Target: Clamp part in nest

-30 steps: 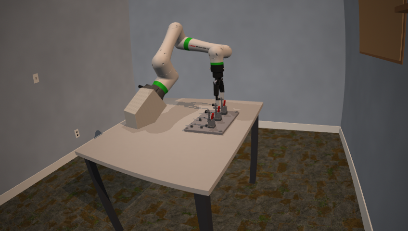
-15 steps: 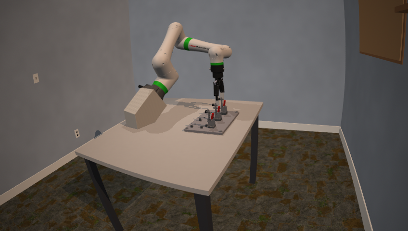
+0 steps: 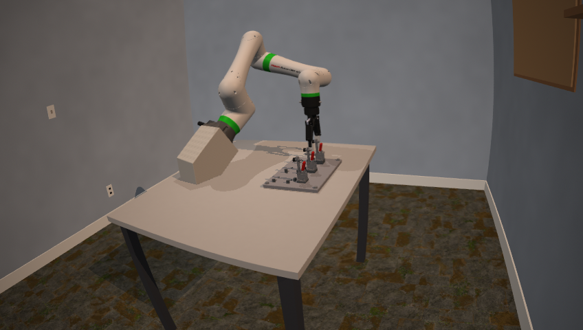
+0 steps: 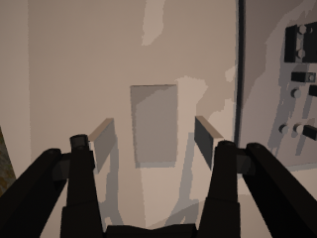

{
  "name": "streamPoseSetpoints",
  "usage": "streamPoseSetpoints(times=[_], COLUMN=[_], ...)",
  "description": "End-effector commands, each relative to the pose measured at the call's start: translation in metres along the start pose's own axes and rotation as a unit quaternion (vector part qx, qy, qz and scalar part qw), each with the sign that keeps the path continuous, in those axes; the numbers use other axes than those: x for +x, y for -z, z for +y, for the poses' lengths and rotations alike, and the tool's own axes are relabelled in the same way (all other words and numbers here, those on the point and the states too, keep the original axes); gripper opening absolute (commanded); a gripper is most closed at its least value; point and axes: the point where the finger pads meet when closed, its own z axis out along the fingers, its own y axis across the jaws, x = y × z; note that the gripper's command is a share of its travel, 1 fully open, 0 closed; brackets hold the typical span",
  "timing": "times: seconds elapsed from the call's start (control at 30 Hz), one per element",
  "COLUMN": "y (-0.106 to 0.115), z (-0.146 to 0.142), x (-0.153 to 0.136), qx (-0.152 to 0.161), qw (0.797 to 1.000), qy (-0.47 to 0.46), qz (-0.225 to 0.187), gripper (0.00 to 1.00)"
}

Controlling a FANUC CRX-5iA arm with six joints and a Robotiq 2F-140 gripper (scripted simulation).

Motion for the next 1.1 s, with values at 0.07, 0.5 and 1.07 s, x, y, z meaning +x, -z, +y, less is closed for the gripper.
streamPoseSetpoints(times=[0.07,0.5,1.07], y=[-0.0063,-0.009,-0.009], z=[0.0,0.0,0.0], x=[0.0003,0.0003,0.0003], qx=[0.0,0.0,0.0], qw=[1.0,1.0,1.0], qy=[0.0,0.0,0.0], qz=[0.0,0.0,0.0], gripper=[0.58,0.58,0.0])
